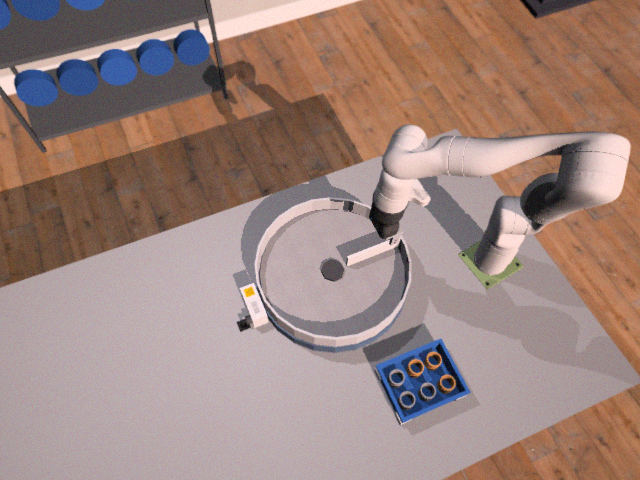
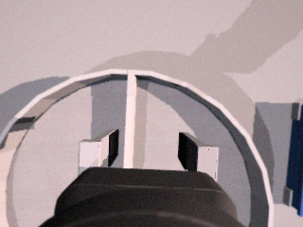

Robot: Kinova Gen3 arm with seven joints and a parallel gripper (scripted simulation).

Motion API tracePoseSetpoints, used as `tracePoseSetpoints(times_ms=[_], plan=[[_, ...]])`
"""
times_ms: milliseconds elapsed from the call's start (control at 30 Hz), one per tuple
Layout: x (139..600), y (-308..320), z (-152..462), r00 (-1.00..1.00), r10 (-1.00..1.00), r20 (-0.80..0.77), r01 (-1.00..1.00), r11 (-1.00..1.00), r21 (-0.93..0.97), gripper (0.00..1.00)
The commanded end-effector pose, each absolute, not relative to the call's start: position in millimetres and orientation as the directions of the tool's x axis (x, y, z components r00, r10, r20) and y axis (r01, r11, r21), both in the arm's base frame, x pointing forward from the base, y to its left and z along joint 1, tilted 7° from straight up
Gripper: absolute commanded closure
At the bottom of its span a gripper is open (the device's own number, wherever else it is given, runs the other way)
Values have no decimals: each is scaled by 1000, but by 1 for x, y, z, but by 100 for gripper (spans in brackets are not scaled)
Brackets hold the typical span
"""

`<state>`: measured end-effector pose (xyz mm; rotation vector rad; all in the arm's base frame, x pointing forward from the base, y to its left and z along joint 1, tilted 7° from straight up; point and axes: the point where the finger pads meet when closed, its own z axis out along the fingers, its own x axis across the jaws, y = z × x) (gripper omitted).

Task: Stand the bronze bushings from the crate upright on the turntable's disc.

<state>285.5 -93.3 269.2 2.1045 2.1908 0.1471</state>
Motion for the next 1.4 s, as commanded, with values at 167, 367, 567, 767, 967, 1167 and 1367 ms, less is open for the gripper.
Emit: tracePoseSetpoints(times_ms=[167,367,567,767,967,1167,1367], plan=[[286,-88,270,-37,999,12,990,35,137,0],[286,-85,270,-40,999,17,990,37,134,0],[286,-84,270,-41,999,20,990,38,132,0],[286,-84,270,-41,999,21,991,38,132,0],[286,-84,270,-41,999,21,991,38,132,0],[286,-84,270,-41,999,21,991,38,132,65],[286,-84,270,-41,999,21,991,38,132,65]])
